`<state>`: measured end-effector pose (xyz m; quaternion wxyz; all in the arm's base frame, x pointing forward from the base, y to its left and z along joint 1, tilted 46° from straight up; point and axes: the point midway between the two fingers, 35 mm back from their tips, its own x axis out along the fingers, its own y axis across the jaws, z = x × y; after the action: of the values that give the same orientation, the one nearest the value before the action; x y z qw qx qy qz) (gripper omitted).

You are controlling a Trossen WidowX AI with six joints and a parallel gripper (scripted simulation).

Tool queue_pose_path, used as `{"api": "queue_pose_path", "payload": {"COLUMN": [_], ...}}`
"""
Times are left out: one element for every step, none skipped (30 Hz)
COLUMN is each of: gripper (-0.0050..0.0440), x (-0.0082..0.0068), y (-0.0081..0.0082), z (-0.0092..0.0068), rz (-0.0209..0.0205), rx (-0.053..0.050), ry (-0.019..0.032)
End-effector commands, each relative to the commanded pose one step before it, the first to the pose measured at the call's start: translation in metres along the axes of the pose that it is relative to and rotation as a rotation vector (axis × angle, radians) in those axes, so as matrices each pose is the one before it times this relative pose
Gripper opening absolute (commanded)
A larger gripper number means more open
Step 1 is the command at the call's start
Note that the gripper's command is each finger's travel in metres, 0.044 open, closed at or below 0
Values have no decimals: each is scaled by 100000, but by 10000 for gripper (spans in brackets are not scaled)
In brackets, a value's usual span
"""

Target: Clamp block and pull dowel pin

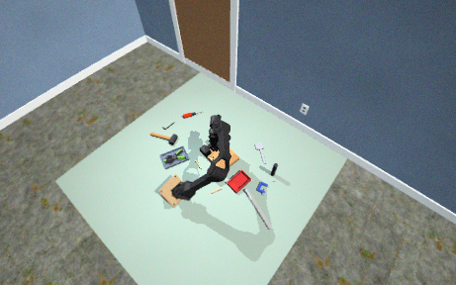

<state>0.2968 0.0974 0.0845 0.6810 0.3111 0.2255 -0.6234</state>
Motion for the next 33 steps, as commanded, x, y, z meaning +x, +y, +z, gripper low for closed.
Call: {"api": "queue_pose_path", "payload": {"gripper": [0,0,10,20,30,40,50,60,70,80,90,100,110,120,120,120,130,140,150,160,170,180,190,200,210,220,230,240,250,260,270,270,270], "x": [0,0,0,-9,-27,-45,-63,-80,-96,-105,-104,-103,-102,-100,0,0,-99,-98,-97,-94,-84,-85,-94,-94,-92,-91,-90,-88,-87,-85,-84,0,0], "y": [0,0,0,-10,-29,-48,-66,-84,-101,-108,-106,-104,-101,-98,0,0,-96,-93,-90,-86,-76,-83,-90,-89,-86,-83,-81,-78,-75,-73,-70,0,0], "z": [0,0,0,-26,-78,-131,-183,-236,-287,-316,-319,-320,-321,-322,0,0,-323,-324,-325,-322,-293,-299,-334,-338,-339,-340,-341,-341,-342,-343,-343,0,0], "rz": [0,0,0,6,17,29,41,53,66,74,75,76,77,78,0,0,79,79,80,79,72,7,5,4,3,2,1,-1,-2,-4,-6,0,0], "rx": [-1,0,1,-158,-475,-792,-1110,-1427,-1728,-1899,-1907,-1907,-1908,-1908,0,0,-1908,-1908,-1908,-1884,-1710,-1717,-1911,-1929,-1928,-1927,-1926,-1924,-1923,-1922,-1920,0,0], "ry": [-1,0,1,21,64,106,147,186,221,238,233,228,222,216,0,0,211,205,200,192,170,119,125,121,115,109,103,97,91,85,79,0,0]}}
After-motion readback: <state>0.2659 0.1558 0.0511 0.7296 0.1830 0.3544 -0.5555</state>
